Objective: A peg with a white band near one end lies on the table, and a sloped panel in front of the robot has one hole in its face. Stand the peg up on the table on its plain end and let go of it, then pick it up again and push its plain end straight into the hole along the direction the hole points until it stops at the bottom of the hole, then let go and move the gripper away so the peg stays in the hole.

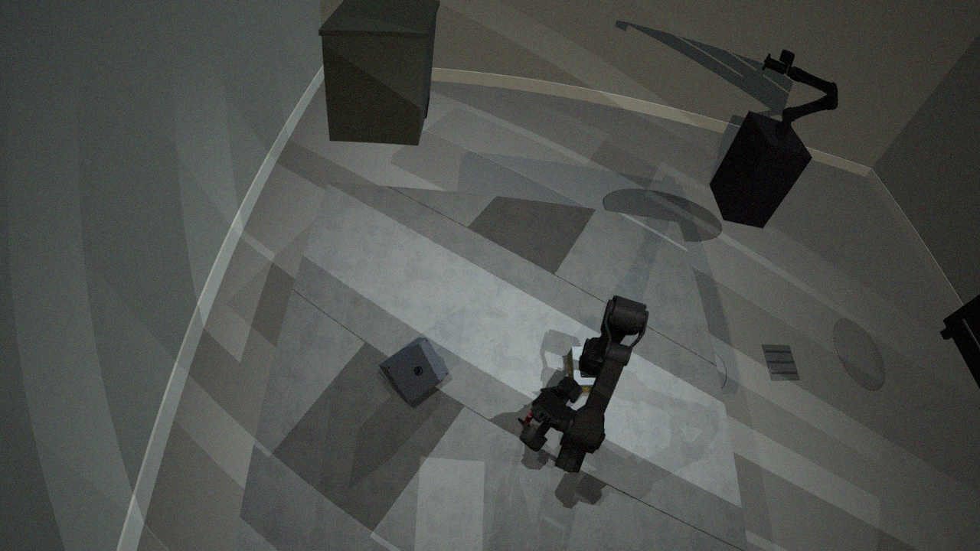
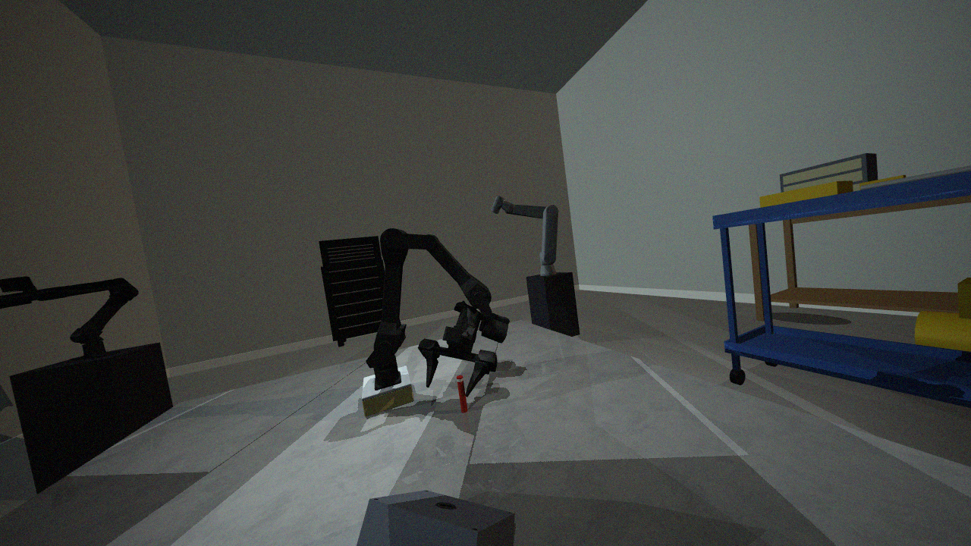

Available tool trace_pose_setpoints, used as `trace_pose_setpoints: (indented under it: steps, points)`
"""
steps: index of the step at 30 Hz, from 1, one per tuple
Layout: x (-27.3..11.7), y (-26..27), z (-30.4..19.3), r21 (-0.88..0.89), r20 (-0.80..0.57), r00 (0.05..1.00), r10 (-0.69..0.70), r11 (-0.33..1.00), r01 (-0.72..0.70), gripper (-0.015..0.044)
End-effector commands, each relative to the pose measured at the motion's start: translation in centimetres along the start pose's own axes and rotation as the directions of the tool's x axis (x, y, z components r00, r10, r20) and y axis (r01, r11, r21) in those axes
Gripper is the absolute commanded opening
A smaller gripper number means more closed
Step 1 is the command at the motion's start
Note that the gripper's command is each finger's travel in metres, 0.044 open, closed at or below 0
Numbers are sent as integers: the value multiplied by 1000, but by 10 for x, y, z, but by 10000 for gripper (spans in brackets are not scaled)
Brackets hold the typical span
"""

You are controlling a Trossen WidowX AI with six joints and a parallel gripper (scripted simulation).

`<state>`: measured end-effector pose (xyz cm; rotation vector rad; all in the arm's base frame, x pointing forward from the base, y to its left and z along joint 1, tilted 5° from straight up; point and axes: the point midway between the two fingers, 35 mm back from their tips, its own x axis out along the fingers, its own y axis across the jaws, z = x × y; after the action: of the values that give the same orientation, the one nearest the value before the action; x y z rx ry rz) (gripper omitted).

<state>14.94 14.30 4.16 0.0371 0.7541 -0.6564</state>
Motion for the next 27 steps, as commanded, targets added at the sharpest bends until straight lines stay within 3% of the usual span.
trace_pose_setpoints:
  steps: [1, 8, 16, 23, 27]
  points:
    - [-4, 0, 5, -11, -127, 992, -17, 1000, 16, 440]
    - [-14, 1, 16, -36, -346, 938, -4, 999, -9, 440]
    - [-31, 3, 36, -27, -555, 826, 95, 991, -133, 440]
    - [-50, 3, 59, 24, -670, 705, 234, 956, -294, 440]
    - [-52, 3, 62, 31, -677, 693, 249, 950, -311, 440]
